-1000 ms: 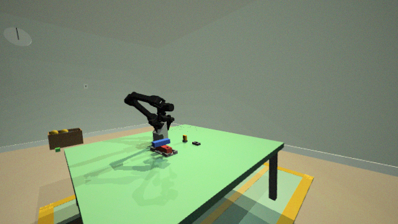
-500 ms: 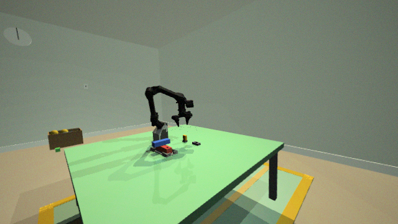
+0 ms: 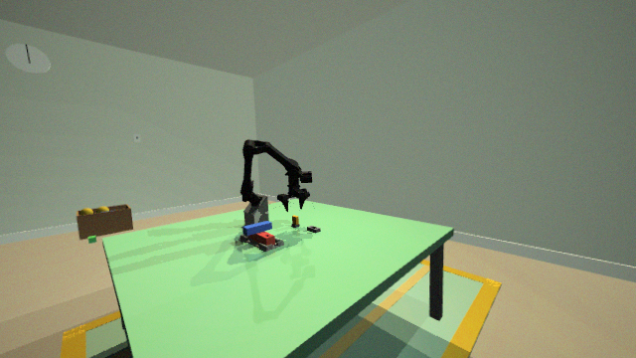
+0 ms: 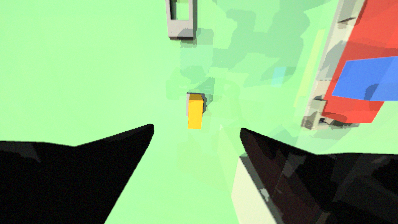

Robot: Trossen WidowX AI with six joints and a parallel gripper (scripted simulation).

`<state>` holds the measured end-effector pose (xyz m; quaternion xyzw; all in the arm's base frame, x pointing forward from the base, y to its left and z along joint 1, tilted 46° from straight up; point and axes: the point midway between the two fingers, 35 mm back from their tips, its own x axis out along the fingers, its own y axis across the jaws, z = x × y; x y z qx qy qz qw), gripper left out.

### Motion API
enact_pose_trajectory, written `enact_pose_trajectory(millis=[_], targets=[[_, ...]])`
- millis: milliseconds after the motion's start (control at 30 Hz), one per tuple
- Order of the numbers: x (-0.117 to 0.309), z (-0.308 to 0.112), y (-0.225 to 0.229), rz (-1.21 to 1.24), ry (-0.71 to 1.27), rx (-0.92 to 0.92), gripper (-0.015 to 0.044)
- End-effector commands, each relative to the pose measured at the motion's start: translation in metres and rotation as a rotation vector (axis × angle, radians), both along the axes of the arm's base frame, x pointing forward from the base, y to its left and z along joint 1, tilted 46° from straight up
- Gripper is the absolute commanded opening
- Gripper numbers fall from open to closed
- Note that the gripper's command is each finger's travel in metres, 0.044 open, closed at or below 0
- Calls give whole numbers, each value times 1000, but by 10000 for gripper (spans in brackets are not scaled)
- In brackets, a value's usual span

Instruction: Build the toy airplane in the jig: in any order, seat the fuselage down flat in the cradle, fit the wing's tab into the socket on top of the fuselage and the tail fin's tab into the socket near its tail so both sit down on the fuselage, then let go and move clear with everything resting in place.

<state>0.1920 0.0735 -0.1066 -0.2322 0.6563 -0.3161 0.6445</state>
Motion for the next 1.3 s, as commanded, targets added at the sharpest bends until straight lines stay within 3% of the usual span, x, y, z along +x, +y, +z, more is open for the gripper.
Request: enact_pose_trajectory(millis=[0, 1267], targets=[[2, -7, -5, 16, -9, 4, 440], [-2, -51, -51, 16, -9, 0, 440]])
